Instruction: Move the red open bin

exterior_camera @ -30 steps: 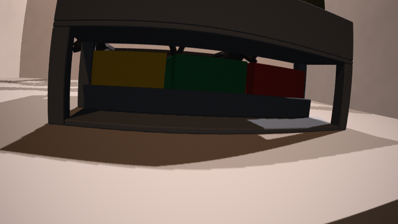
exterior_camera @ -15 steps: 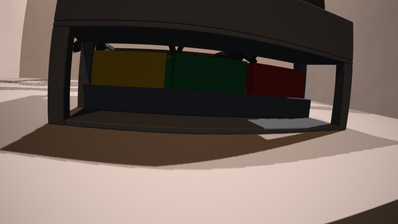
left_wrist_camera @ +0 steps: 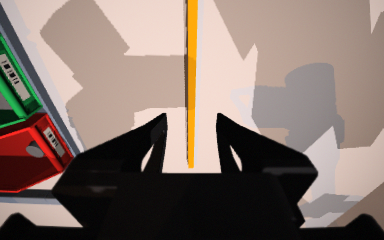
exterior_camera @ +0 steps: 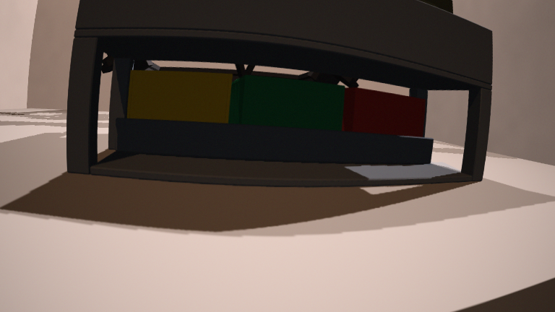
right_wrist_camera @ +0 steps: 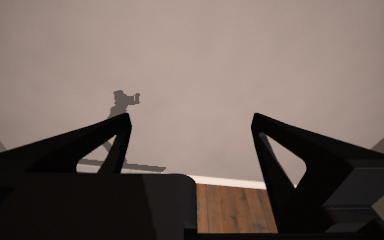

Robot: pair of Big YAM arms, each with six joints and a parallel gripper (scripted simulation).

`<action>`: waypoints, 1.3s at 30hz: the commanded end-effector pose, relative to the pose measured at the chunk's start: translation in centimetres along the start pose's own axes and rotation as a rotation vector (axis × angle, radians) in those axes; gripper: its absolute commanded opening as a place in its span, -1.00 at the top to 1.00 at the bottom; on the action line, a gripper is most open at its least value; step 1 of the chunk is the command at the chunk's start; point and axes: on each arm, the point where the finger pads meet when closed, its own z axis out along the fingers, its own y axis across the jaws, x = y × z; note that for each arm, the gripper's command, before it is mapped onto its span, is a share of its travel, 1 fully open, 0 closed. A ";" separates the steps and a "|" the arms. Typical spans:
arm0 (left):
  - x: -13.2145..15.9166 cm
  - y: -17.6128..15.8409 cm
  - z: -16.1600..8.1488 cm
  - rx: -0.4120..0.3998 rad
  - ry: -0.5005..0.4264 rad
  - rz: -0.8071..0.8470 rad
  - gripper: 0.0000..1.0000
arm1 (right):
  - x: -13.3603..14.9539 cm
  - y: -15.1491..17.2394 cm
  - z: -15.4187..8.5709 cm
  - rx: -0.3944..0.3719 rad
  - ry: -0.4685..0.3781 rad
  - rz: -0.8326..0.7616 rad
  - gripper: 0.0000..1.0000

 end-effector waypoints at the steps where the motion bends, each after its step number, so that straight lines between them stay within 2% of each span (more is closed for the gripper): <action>1: -2.1 1.2 -2.9 -0.042 -0.055 -0.012 1.00 | -1.7 -0.4 -0.9 0.011 -0.048 0.000 -1.00; 39: -1.9 1.0 -2.9 -0.039 -0.051 -0.009 1.00 | -1.7 -0.4 -0.9 0.011 -0.048 0.000 -1.00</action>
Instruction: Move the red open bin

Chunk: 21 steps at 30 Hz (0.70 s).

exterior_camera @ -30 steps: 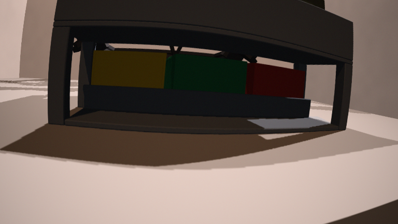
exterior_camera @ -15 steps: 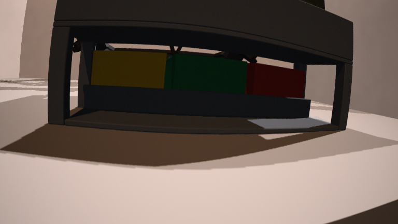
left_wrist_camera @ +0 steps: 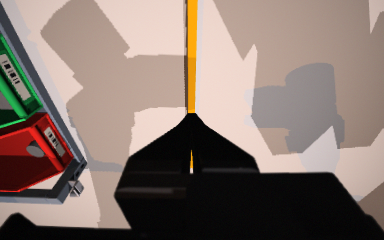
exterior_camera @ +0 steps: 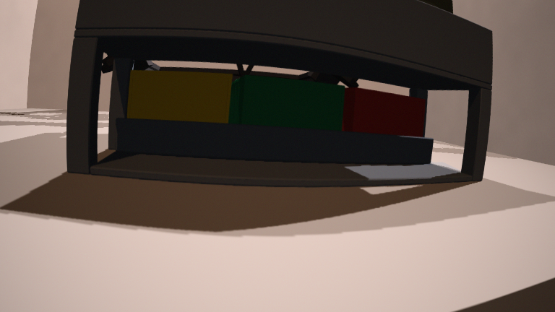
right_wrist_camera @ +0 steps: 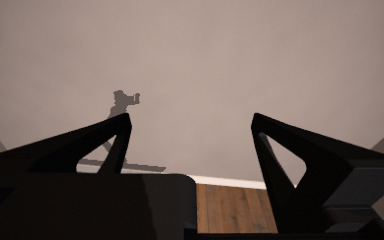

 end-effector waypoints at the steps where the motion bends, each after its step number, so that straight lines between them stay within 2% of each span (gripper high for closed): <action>1: -2.0 1.0 -2.9 -0.039 -0.052 -0.010 1.00 | -1.7 -0.4 -0.9 0.011 -0.048 0.000 -1.00; 12: -2.0 1.1 -4.0 -0.040 -0.054 -0.011 1.00 | -1.7 -0.4 -0.9 0.011 -0.048 0.000 -1.00; 21: -2.2 1.2 -6.1 -0.042 -0.061 -0.014 1.00 | -1.7 -0.4 -0.9 0.011 -0.048 0.000 -1.00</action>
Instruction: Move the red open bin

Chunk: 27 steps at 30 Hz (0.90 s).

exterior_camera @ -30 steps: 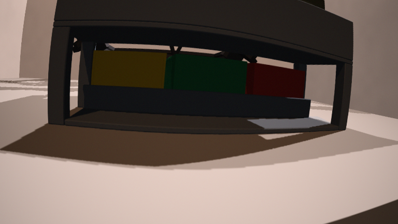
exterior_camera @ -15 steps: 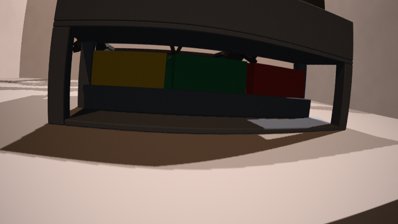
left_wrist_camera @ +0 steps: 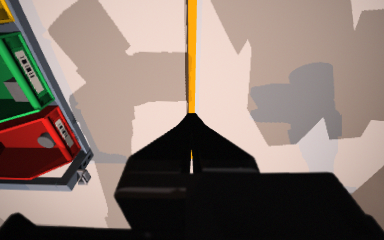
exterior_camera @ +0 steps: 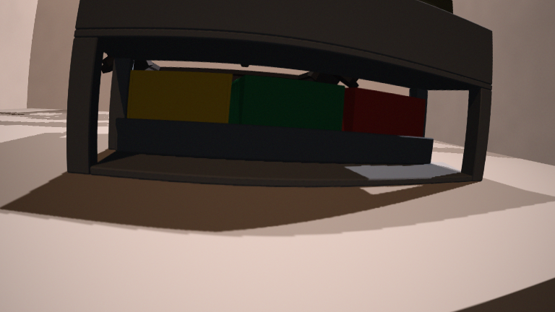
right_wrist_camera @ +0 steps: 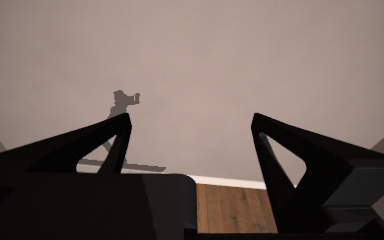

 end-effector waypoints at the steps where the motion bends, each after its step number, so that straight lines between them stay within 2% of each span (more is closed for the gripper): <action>1: -2.2 1.2 -3.9 -0.044 -0.059 -0.018 1.00 | -1.7 -0.4 -0.9 0.011 -0.048 0.000 -1.00; 14: -2.1 1.1 -5.7 -0.043 -0.061 -0.018 1.00 | -1.7 -0.4 -0.9 0.011 -0.048 0.000 -1.00; 27: -1.9 0.9 -5.8 -0.043 -0.059 -0.016 1.00 | -1.7 -0.4 -0.9 0.011 -0.048 0.000 -1.00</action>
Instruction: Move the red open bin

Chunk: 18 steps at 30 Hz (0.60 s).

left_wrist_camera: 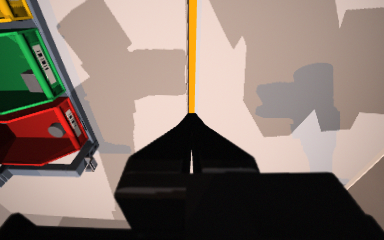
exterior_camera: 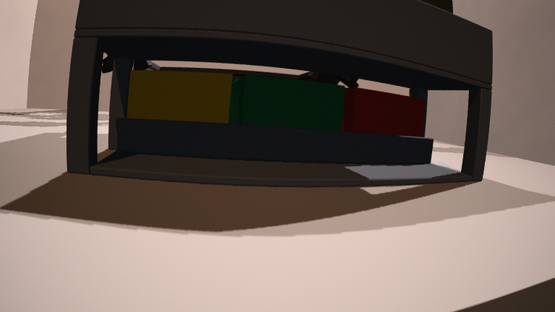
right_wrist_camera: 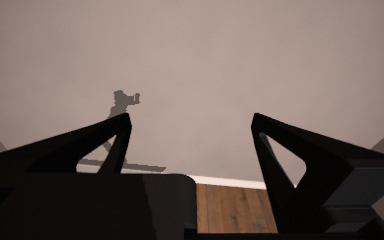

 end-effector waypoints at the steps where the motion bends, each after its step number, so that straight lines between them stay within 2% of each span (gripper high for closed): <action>1: -2.0 1.0 -3.0 -0.039 -0.058 -0.012 1.00 | -1.7 -0.4 -0.9 0.011 -0.048 0.000 -1.00; 8: -1.9 1.6 -3.2 -0.045 -0.059 0.006 1.00 | -1.7 -0.4 -0.9 0.011 -0.048 0.000 -1.00; 18: -0.4 4.0 -2.5 -0.030 -0.050 -0.023 1.00 | -1.7 -0.4 -0.9 0.011 -0.048 0.000 -1.00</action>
